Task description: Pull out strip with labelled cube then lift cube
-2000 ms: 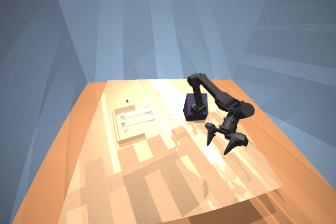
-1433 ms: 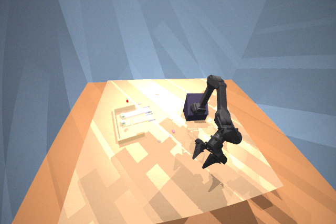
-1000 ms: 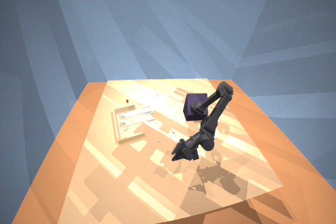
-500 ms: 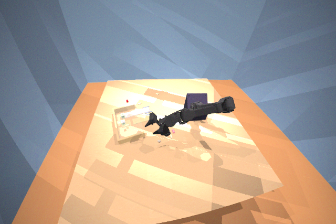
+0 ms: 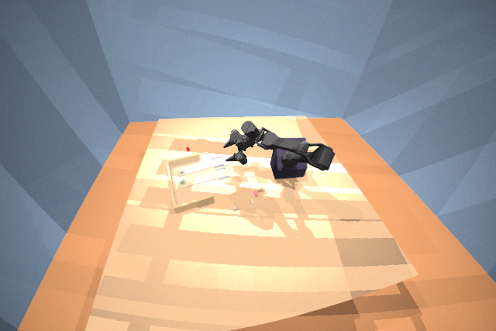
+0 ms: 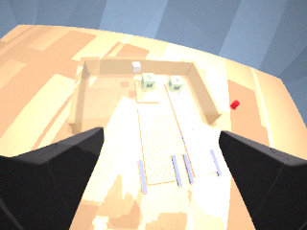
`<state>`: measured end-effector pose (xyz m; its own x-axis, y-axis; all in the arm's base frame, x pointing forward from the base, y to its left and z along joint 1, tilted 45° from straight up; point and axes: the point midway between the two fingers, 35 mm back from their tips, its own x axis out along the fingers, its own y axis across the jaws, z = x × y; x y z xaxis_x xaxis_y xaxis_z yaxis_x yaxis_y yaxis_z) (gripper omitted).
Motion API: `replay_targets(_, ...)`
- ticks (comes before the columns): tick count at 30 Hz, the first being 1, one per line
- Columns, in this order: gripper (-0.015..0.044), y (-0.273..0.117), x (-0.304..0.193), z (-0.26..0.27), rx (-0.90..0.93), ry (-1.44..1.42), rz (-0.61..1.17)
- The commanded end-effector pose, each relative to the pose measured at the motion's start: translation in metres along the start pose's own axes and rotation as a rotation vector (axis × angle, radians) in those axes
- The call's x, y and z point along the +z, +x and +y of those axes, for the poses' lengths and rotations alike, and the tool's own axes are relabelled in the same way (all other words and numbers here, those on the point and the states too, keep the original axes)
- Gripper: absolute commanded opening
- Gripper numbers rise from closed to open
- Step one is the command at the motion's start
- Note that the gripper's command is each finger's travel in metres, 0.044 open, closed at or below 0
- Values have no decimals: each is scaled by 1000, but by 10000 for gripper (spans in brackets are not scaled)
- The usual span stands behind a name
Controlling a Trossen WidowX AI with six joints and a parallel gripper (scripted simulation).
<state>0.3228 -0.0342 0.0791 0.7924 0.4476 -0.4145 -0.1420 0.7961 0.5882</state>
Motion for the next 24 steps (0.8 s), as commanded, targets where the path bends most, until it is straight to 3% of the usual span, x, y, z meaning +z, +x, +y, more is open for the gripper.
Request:
replay_targets(1, 400, -13, -9, -15, 20, 173, -16)
replay_targets(16, 400, -13, -9, -15, 20, 173, -16)
replay_targets(24, 190, 27, 3, -49, -10, 108, 180)
